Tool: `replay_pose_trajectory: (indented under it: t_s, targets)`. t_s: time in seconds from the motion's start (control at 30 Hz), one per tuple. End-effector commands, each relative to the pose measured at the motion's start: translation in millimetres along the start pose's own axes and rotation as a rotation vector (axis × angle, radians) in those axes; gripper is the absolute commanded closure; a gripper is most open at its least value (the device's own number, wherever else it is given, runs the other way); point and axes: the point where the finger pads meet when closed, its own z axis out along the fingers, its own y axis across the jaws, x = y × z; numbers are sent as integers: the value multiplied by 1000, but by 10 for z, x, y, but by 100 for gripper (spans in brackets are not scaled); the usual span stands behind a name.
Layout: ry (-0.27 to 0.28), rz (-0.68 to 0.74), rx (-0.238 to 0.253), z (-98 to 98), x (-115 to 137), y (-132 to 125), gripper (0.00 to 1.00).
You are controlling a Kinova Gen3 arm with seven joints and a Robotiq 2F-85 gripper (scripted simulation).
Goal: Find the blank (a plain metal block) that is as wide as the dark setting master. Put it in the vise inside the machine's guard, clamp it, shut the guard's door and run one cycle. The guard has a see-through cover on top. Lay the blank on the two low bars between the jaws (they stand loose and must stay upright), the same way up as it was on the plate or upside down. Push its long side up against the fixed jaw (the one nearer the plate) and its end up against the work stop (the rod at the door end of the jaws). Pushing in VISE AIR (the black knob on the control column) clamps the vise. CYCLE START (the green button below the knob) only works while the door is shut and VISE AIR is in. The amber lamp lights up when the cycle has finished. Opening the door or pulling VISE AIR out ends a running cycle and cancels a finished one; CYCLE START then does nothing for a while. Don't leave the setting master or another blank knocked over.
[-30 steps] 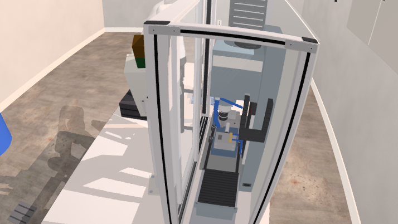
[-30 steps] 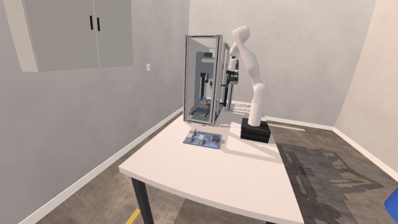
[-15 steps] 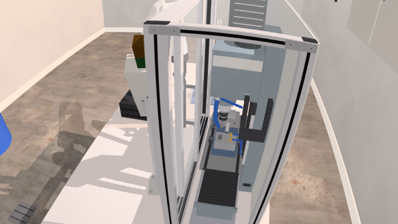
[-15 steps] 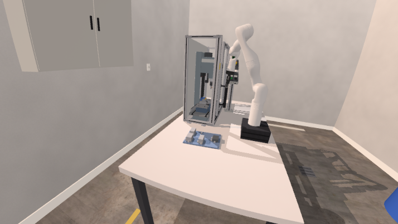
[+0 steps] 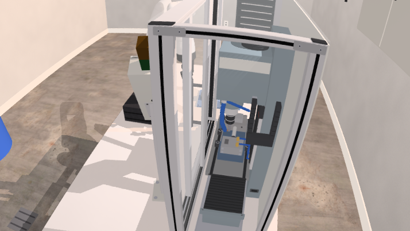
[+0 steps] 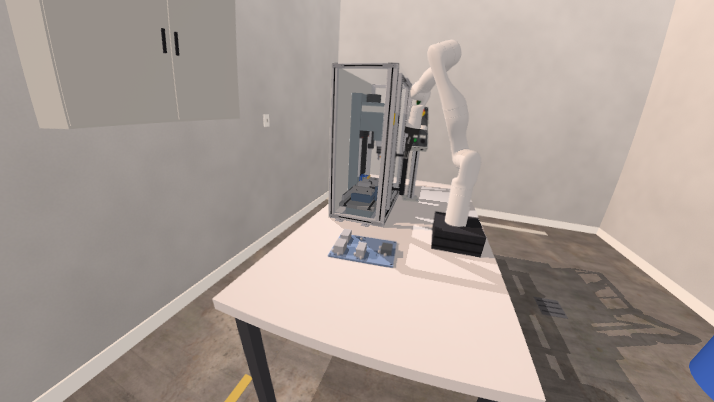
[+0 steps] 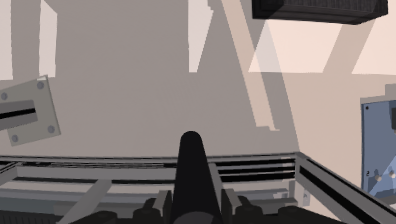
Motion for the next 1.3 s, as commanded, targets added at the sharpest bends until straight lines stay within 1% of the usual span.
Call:
replay_pose_trajectory:
  t_s: [0.0, 0.27, 0.43, 0.83, 1.0, 1.27]
  targets:
    - [-3, 2, 12, -14, -6, 109, 61]
    - [-3, 2, 12, -14, -6, 109, 61]
    - [-3, 2, 12, -9, -7, 509, 61]
    - [-3, 2, 12, -9, -7, 509, 61]
    - [-3, 2, 12, -4, -8, 909, 61]
    - [-3, 2, 12, -4, -8, 909, 61]
